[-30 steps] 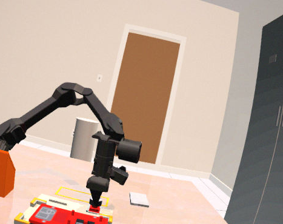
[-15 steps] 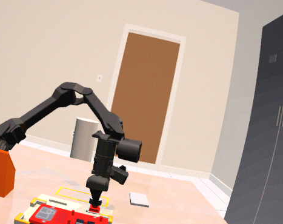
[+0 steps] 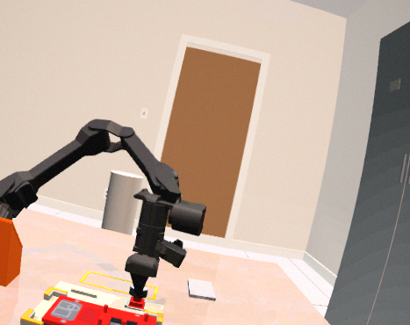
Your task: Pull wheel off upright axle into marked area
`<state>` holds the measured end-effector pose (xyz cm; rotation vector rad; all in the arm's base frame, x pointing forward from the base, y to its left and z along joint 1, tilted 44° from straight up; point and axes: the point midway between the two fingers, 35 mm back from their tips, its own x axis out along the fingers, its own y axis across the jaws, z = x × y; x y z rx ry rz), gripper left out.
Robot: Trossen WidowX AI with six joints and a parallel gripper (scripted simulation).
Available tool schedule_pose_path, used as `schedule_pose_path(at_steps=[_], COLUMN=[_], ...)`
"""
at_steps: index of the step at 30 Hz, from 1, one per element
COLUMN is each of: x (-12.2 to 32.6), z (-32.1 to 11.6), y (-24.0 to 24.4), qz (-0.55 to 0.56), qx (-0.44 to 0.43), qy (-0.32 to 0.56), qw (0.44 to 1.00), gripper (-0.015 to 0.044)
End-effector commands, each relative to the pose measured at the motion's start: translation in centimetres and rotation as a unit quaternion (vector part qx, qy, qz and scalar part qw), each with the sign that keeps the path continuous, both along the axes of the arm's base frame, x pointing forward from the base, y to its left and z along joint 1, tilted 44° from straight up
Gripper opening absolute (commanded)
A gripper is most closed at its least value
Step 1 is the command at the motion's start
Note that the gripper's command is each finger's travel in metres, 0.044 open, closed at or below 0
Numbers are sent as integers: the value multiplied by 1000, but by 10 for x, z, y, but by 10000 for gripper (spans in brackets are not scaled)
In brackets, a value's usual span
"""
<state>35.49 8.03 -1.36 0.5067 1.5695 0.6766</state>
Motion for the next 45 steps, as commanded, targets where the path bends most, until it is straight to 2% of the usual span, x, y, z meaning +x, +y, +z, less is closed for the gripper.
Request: schedule_pose_path(at_steps=[1,45], x=[1,3], z=[3,14], y=[-4,-14], qz=[-2,-2], qx=[-1,-1], qy=[-1,1], qw=[1000,1000], gripper=[0,0])
